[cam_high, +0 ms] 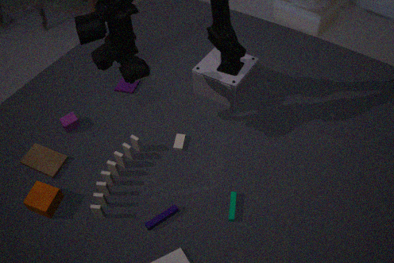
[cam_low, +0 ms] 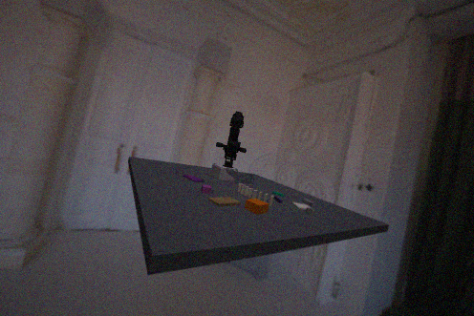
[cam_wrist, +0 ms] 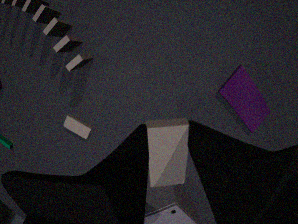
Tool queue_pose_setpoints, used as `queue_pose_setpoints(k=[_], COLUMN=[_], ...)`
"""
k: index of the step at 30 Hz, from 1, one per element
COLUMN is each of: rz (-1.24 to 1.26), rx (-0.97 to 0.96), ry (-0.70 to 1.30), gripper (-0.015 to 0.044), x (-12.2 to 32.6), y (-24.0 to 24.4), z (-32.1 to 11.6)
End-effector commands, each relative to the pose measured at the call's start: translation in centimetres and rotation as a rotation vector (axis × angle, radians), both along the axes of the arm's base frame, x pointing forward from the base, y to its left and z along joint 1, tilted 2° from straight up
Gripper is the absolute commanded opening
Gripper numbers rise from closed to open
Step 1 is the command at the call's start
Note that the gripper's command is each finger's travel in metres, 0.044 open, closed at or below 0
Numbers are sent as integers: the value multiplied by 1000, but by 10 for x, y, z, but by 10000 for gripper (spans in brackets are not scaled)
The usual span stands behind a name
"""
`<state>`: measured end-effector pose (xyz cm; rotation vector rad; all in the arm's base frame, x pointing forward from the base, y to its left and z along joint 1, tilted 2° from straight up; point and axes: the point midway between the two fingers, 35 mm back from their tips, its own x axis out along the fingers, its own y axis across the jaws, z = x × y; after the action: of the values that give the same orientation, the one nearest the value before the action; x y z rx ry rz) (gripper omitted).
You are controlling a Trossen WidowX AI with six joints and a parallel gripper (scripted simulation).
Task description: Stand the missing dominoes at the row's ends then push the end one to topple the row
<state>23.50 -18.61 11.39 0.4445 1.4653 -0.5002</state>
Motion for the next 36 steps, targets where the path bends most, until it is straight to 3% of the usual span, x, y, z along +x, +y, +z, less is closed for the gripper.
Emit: queue_pose_setpoints(k=[1, 10, 18, 36], rz=[75, 494, 488, 364], rx=[5, -18, -23, -157], ry=[7, 26, 13, -336], gripper=[107, 107, 107, 107], x=[7, 32, 34, 68], y=[-14, -96, -98, -136], z=[5, 9, 7, -34])
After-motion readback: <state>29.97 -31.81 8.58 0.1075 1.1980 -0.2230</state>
